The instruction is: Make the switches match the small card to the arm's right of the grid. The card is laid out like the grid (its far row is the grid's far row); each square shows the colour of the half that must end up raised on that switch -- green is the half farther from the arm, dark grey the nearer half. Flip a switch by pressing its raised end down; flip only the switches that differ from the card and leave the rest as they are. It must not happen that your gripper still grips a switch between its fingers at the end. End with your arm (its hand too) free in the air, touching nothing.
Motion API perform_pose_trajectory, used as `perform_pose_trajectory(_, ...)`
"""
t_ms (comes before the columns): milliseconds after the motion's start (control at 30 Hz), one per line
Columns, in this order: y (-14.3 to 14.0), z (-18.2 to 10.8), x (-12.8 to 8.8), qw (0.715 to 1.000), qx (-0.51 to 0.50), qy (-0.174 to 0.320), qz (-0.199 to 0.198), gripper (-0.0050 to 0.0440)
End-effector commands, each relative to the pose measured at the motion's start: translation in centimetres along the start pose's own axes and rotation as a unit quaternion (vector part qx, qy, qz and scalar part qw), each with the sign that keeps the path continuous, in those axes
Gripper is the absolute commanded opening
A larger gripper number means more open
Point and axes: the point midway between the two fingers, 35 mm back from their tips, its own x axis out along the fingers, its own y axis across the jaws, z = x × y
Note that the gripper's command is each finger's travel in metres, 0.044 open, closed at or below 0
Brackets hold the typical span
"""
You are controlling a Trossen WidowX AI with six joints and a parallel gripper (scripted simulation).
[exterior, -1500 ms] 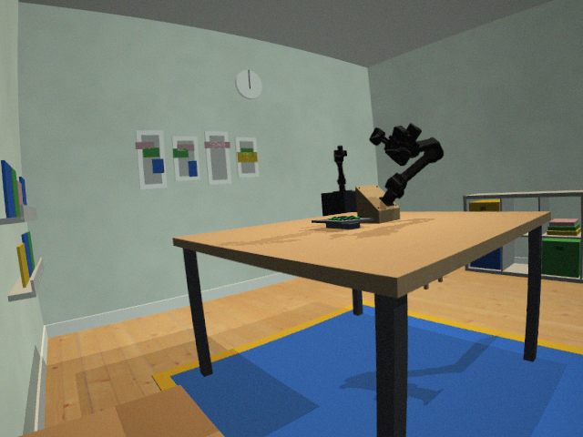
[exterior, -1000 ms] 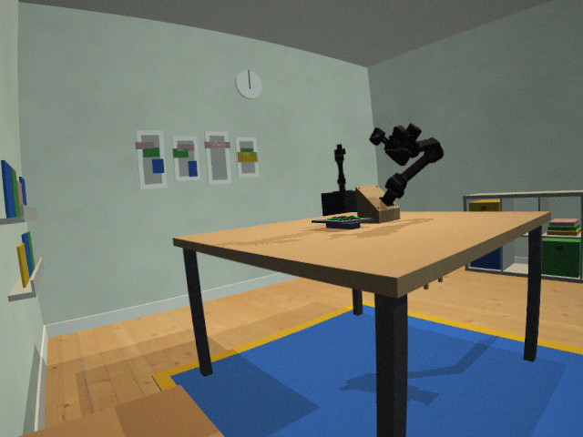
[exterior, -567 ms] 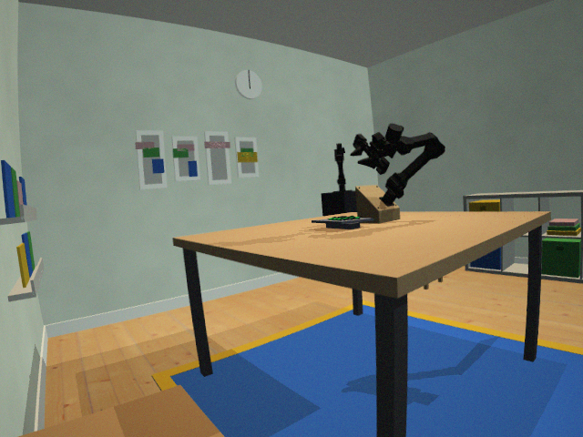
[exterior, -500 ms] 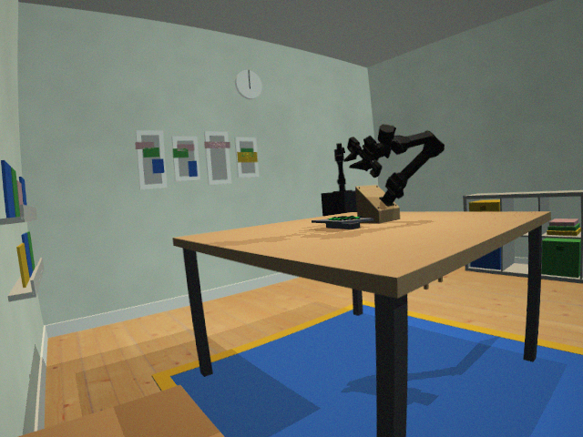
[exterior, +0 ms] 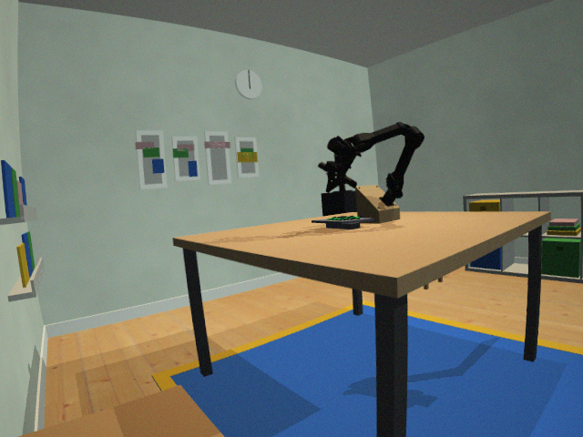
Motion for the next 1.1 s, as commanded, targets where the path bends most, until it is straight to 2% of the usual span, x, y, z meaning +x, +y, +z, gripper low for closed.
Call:
perform_pose_trajectory(0, -1.3, -3.1, 2.4, 0.993, 0.043, 0.074, 0.075, 0.0)
perform_pose_trajectory(100, -1.9, -5.4, 3.6, 0.981, 0.08, 0.118, 0.134, 0.0)
perform_pose_trajectory(167, -1.9, -5.4, 3.6, 0.981, 0.08, 0.118, 0.134, 0.0)
perform_pose_trajectory(267, -2.2, -7.6, 4.6, 0.96, 0.124, 0.155, 0.197, 0.0)
perform_pose_trajectory(367, -2.3, -8.7, 5.0, 0.946, 0.149, 0.17, 0.233, 0.0)
perform_pose_trajectory(567, -2.2, -8.9, 5.2, 0.944, 0.153, 0.172, 0.238, 0.0)
perform_pose_trajectory(667, -1.0, -10.2, 6.7, 0.944, 0.153, 0.172, 0.238, 0.0)
perform_pose_trajectory(800, -0.6, -10.6, 7.1, 0.944, 0.153, 0.172, 0.238, 0.0)
perform_pose_trajectory(1067, -0.6, -10.6, 7.1, 0.944, 0.153, 0.172, 0.238, 0.0)
